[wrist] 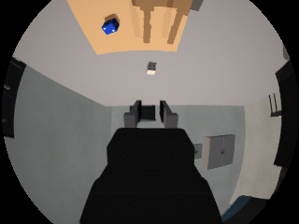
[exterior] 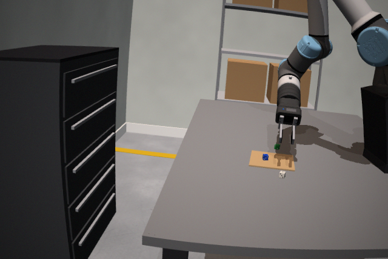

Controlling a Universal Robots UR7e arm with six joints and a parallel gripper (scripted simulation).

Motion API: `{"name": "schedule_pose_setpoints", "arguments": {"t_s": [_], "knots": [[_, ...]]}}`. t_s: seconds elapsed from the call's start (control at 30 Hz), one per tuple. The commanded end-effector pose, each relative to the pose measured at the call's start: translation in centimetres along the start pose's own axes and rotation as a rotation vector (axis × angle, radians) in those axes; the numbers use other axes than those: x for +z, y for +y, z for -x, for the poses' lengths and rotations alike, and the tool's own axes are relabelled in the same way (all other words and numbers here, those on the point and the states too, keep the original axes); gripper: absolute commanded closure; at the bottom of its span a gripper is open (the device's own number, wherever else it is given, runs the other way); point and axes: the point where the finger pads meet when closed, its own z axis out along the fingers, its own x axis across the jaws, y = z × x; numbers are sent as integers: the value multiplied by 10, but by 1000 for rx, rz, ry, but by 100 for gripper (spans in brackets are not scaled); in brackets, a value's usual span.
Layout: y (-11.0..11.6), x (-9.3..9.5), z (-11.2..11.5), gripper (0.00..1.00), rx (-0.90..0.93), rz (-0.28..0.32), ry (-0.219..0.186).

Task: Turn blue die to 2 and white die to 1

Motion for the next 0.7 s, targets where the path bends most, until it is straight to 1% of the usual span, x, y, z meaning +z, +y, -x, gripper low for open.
{"name": "schedule_pose_setpoints", "arguments": {"t_s": [0.0, 0.13, 0.27, 0.5, 0.57, 0.67], "knots": [[1, 0, 0, 36, 0, -1, 0], [1, 0, 0, 36, 0, -10, 1], [2, 0, 0, 36, 0, -31, 3], [6, 2, 0, 36, 0, -104, 3], [6, 2, 0, 36, 0, -104, 3], [9, 3, 0, 36, 0, -150, 1]]}}
